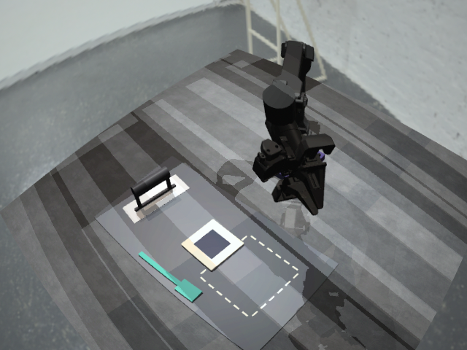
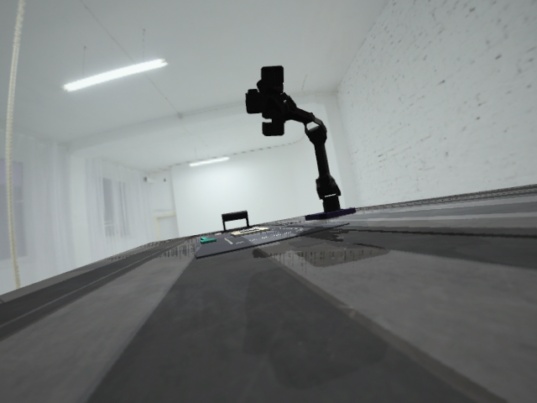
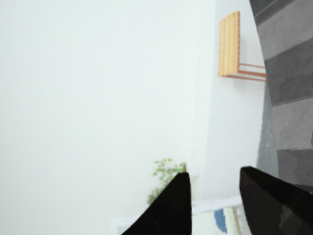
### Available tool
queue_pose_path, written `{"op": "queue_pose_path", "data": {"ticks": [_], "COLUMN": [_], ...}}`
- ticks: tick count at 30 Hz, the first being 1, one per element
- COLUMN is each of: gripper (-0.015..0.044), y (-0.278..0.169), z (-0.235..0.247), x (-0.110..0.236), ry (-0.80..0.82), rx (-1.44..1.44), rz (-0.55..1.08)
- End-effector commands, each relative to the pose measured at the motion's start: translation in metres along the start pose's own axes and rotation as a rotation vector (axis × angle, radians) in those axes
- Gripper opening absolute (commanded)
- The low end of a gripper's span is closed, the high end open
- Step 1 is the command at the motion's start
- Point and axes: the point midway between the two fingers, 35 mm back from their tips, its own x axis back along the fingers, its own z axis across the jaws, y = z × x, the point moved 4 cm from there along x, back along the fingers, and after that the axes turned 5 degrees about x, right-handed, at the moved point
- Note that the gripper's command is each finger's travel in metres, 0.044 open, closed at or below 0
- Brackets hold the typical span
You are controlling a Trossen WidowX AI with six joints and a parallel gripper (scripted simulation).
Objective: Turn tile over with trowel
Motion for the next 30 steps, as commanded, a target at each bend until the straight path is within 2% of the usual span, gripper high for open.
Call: {"op": "queue_pose_path", "data": {"ticks": [1,8,12,27,30], "gripper": [0.01,0.01,0.0,0.0,0.0079], "y": [0.0,0.0,0.0,0.0,0.0], "z": [0.0,0.0,0.0,0.0,0.0], "x": [0.0,0.0,0.0,0.0,0.0], "ry": [0.0,0.0,0.0,0.0,0.0], "rx": [0.0,0.0,0.0,0.0,0.0], "rz": [0.0,0.0,0.0,0.0,0.0]}}
